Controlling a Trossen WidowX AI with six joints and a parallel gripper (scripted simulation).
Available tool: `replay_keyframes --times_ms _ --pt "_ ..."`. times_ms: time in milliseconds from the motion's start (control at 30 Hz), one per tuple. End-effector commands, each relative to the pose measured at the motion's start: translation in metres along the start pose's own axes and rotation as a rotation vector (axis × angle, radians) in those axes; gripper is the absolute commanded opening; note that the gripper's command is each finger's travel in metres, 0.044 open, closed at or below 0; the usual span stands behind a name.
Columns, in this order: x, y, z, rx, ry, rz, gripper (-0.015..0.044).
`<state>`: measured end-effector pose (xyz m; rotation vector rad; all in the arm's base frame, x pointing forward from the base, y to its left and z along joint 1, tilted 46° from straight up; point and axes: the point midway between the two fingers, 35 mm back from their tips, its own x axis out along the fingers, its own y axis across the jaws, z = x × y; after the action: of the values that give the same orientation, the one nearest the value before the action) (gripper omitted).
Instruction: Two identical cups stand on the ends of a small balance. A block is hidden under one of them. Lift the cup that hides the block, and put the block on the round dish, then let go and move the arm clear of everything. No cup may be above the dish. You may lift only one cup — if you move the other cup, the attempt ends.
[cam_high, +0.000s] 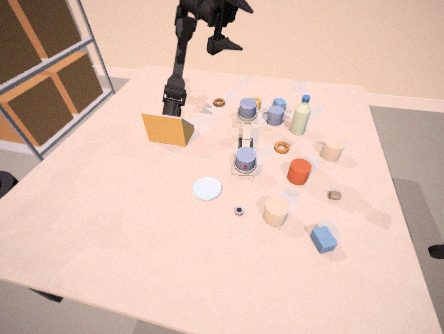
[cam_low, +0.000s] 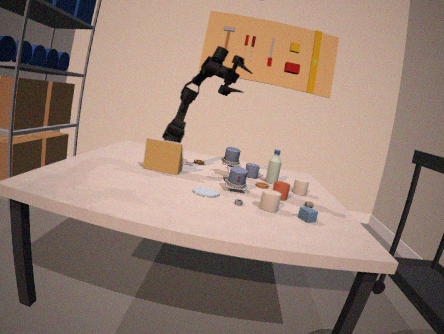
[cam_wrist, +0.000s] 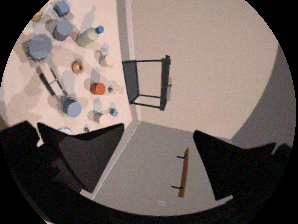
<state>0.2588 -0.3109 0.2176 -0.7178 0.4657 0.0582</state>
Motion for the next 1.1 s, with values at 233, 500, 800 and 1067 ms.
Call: replay_keyframes --times_ms 233,500,800,1067 --pt "0.005 0.074 -0.018 0.337 0.002 0.220 0.0440" --pt "0.000 0.121 -0.018 0.572 0.005 0.364 0.0440" --pt "-0.011 0.168 -0.009 0.841 0.012 0.518 0.0440" --pt "-0.024 0.201 0.006 1.085 0.022 0.649 0.0440"
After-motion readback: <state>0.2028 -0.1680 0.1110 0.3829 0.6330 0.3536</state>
